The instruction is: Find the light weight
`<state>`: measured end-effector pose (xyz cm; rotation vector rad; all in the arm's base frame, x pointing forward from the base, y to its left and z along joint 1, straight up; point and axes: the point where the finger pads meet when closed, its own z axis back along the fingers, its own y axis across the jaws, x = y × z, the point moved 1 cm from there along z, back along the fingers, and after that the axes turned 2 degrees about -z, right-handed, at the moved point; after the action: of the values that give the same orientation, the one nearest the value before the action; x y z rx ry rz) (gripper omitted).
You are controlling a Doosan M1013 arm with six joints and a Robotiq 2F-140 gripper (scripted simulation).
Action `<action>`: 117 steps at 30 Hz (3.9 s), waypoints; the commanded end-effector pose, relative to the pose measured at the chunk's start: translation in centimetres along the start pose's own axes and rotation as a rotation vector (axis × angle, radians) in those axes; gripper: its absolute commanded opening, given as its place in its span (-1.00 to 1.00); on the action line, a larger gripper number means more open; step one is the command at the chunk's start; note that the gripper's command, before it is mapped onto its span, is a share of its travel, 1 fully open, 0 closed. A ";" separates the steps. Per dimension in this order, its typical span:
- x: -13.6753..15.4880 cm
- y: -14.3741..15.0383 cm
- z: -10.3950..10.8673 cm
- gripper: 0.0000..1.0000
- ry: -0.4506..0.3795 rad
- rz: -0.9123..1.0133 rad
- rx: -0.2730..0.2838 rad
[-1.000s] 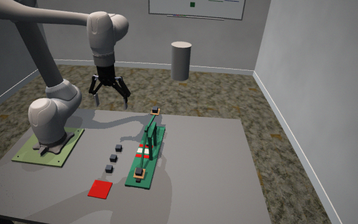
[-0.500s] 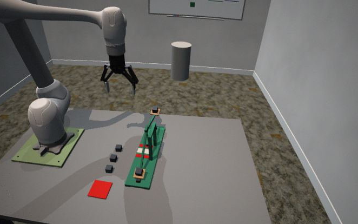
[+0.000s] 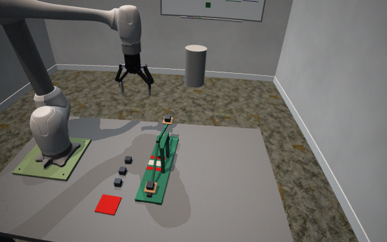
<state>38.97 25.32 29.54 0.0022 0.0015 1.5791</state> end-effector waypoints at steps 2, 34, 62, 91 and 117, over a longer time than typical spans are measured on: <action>0.3 -1.3 -0.1 1.00 0.000 0.000 0.000; 0.7 -16.9 -3.9 -0.30 0.000 -0.003 0.000; 0.7 -16.9 -4.1 -0.30 0.000 -0.003 0.000; 0.7 -17.0 -7.5 -0.30 0.000 -0.003 0.000; 0.7 -17.0 -9.0 -0.30 0.000 -0.003 0.000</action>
<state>55.93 26.17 20.51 0.0021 0.0018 1.5758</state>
